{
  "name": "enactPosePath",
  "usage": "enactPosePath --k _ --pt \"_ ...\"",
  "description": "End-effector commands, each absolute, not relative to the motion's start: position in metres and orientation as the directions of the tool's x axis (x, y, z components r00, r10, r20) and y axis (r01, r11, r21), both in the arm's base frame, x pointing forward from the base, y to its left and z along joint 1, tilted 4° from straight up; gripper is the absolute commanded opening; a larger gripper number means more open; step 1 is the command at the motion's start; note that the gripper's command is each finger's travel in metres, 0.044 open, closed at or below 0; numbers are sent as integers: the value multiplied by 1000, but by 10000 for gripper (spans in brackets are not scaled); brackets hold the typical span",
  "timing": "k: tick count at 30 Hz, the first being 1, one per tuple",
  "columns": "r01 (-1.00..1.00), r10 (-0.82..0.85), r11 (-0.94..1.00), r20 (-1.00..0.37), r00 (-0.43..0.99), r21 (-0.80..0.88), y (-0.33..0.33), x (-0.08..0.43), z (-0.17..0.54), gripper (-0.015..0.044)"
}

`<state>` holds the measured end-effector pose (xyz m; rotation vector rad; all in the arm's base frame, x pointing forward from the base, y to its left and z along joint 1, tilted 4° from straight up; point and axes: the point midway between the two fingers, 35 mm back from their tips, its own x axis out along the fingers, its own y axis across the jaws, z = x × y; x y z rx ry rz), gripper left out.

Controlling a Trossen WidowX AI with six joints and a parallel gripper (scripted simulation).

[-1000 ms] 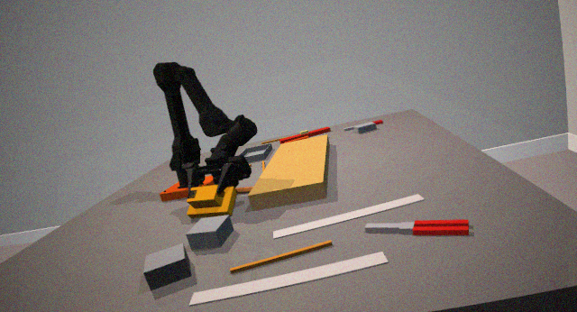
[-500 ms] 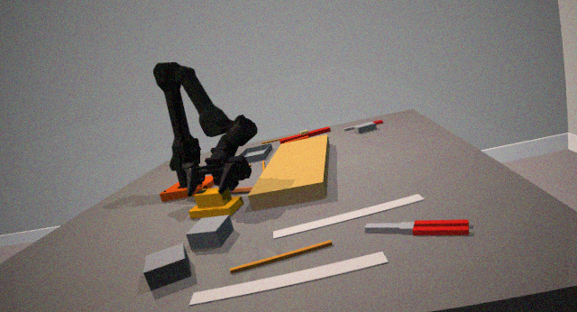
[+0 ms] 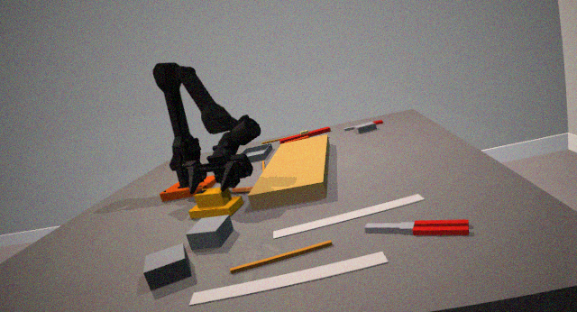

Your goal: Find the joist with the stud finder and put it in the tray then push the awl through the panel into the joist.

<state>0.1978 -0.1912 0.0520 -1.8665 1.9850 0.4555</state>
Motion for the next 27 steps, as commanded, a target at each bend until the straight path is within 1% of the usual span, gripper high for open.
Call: enactPosePath --k 1,12,20,24,25,27 --pt "-997 -878 71 -476 -46 -34 -188 199 57 440" --pt "-997 -879 70 -475 -46 -33 -179 200 64 440" --pt "-998 -876 67 -480 -49 -22 -187 195 134 440" --pt "-998 -876 67 -480 -49 -21 -187 195 136 440" --pt "-997 -880 72 -473 -47 -35 -187 198 126 440" --pt "-995 -867 88 -496 -49 -56 -188 198 124 440"
